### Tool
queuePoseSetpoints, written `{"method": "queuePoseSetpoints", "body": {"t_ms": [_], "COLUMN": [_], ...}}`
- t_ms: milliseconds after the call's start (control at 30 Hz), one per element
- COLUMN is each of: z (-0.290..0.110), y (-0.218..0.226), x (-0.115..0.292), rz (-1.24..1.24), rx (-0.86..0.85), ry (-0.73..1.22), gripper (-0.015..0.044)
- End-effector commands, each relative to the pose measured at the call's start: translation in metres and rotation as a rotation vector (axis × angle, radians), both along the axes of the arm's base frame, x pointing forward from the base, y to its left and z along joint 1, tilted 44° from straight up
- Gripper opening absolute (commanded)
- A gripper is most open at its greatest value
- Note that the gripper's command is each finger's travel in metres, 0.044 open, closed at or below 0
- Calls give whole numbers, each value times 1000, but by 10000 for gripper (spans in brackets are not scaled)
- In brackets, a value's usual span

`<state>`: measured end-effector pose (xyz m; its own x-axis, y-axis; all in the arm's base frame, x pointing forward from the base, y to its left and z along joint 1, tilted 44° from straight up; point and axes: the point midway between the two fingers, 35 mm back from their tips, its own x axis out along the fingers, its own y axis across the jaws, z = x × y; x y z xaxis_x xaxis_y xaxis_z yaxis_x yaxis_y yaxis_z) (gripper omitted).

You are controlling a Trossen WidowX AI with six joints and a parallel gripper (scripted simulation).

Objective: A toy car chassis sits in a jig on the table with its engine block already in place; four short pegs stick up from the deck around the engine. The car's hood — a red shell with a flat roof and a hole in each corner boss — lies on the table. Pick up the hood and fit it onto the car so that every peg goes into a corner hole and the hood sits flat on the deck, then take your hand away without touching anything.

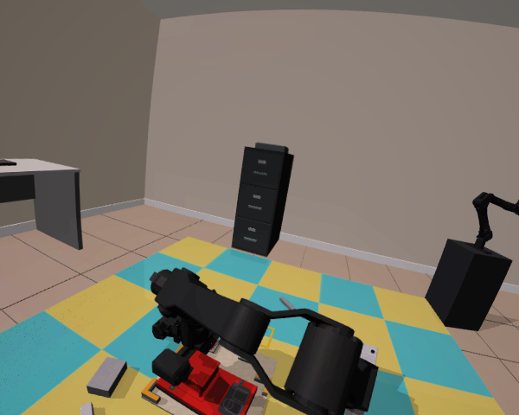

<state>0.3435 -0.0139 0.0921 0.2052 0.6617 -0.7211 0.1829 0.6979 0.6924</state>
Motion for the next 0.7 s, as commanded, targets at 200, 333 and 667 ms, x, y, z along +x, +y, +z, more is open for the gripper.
{"method": "queuePoseSetpoints", "body": {"t_ms": [200,333,667], "z": [-2,-3,-6], "y": [3,4,7], "x": [1,1,2], "rz": [-4,-4,-4], "rx": [7,7,7], "ry": [0,0,0], "gripper": [0,0,0]}}
